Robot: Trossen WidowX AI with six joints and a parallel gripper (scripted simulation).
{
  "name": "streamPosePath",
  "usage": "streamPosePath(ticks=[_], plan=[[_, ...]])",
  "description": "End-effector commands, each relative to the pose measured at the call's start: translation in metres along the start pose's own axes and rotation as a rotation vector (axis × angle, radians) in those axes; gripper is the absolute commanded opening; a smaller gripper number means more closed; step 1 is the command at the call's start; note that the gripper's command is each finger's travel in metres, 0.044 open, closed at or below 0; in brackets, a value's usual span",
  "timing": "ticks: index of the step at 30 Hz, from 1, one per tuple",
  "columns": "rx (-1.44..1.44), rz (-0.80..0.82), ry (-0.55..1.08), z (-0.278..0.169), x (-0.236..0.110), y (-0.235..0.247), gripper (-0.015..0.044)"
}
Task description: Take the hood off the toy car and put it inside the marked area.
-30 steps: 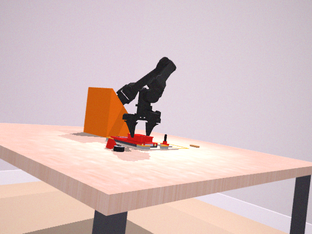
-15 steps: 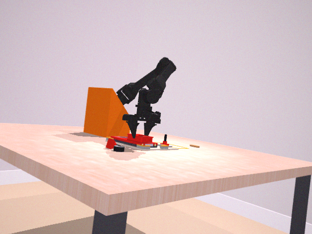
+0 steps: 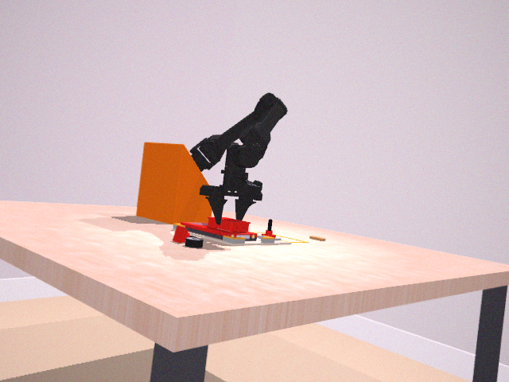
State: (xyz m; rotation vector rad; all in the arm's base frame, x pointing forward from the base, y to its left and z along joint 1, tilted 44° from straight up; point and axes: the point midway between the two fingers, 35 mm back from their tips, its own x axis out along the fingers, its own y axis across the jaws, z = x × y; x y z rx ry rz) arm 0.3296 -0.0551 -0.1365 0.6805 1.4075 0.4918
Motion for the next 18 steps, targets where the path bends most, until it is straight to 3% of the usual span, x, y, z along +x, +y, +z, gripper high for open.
streamPosePath(ticks=[1,18], plan=[[-0.005,-0.002,0.001,0.000,-0.003,0.000,0.0000],[-0.005,-0.003,0.001,0.000,-0.014,0.000,0.0000]])
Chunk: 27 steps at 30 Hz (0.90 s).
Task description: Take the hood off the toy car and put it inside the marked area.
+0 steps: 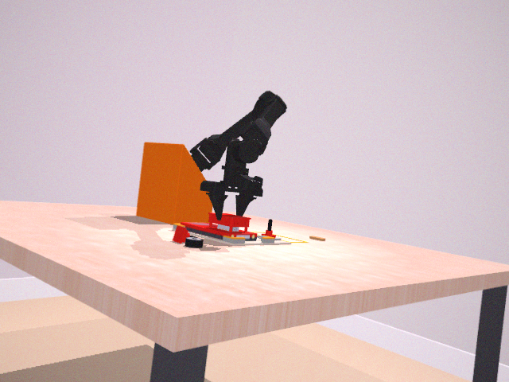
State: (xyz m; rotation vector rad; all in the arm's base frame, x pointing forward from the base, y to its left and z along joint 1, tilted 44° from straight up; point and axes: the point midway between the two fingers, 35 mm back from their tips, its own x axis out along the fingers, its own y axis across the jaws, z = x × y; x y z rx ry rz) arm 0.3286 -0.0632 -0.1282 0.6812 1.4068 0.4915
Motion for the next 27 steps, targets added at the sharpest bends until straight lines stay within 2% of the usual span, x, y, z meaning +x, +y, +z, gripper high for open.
streamPosePath(ticks=[1,14,23,27], plan=[[-0.005,-0.003,0.002,0.000,-0.003,0.000,0.0000],[-0.005,-0.004,0.002,0.000,-0.012,0.000,0.0000],[-0.005,-0.006,0.002,0.000,-0.057,-0.001,0.0000],[0.003,-0.004,-0.002,0.001,-0.051,0.002,0.0000]])
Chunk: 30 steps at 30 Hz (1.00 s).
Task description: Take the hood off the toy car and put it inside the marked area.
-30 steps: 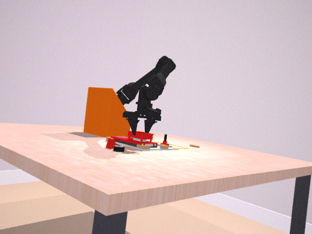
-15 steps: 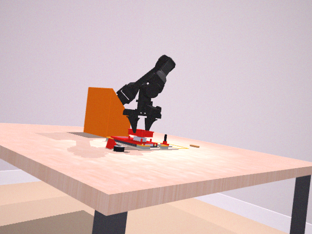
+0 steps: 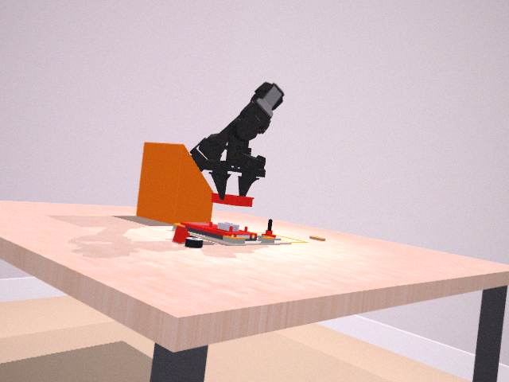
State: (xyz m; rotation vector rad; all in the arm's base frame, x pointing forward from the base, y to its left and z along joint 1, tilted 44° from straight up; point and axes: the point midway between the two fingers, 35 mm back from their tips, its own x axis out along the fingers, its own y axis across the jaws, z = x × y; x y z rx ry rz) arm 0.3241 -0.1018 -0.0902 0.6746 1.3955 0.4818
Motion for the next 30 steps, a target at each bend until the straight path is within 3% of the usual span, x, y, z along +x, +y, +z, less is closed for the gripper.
streamPosePath(ticks=[1,30], plan=[[0.007,0.002,0.011,0.000,0.003,0.009,0.0000],[0.004,-0.006,0.012,-0.004,-0.006,0.184,0.0000]])
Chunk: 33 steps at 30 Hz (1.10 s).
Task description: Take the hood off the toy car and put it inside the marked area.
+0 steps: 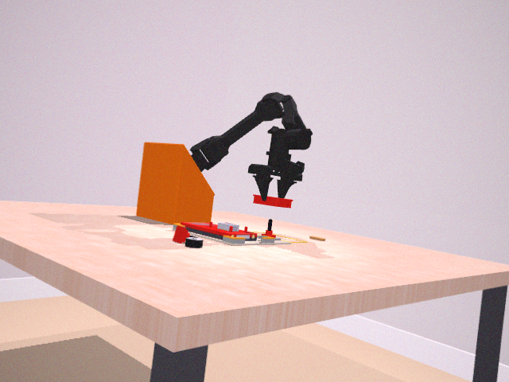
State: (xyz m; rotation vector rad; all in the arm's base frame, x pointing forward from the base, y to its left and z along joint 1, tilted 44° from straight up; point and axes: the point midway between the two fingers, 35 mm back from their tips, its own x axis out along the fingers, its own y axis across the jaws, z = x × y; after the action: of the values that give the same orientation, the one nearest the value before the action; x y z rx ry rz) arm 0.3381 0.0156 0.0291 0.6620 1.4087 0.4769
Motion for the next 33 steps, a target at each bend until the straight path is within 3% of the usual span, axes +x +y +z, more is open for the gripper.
streamPosePath(ticks=[1,10,33], plan=[[0.005,0.009,0.002,-0.008,0.000,0.022,0.0000],[0.002,0.026,0.006,-0.027,-0.001,0.066,0.0000],[0.002,0.025,0.007,-0.026,0.017,0.068,0.0000]])
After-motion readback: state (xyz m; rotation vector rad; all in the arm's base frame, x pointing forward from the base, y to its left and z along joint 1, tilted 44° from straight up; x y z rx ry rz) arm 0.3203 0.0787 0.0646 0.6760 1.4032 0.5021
